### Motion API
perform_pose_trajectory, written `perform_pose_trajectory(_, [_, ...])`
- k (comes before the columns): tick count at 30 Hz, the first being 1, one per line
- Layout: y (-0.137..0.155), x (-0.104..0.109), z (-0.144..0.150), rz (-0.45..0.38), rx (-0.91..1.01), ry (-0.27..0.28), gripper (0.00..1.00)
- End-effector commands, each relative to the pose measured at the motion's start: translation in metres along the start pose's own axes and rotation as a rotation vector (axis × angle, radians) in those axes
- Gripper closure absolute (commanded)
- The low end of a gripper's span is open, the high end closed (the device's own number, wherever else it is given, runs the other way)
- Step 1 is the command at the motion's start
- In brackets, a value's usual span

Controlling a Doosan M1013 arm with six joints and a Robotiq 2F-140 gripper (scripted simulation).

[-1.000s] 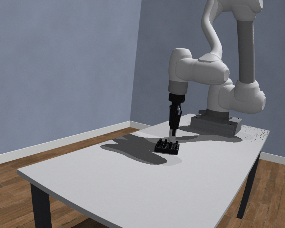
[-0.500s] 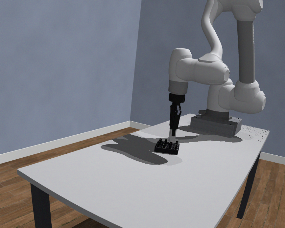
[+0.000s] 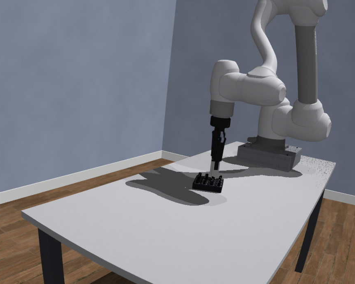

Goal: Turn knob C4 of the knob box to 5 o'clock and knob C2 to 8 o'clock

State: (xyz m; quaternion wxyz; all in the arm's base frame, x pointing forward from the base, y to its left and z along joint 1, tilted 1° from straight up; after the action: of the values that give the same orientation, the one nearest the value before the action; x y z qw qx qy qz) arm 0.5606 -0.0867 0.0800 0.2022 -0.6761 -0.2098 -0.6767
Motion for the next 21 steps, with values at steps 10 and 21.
perform_pose_trajectory(10, [0.0000, 0.0001, 0.0000, 0.000, 0.000, 0.000, 0.88])
perform_pose_trajectory(21, [0.0000, 0.0039, 0.0000, 0.000, 0.000, 0.000, 0.88])
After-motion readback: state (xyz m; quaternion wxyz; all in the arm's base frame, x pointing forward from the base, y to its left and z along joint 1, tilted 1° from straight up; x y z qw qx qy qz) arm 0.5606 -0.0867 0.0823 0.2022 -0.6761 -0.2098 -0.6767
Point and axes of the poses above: the point where the finger pads meet when closed, its own x axis back along the fingers, its own z axis across the jaws, y = z × x, the point moved 9 cm from there along x, back along the fingers, and after that the axes turned 1 degree about -x, right-handed, at the moved point
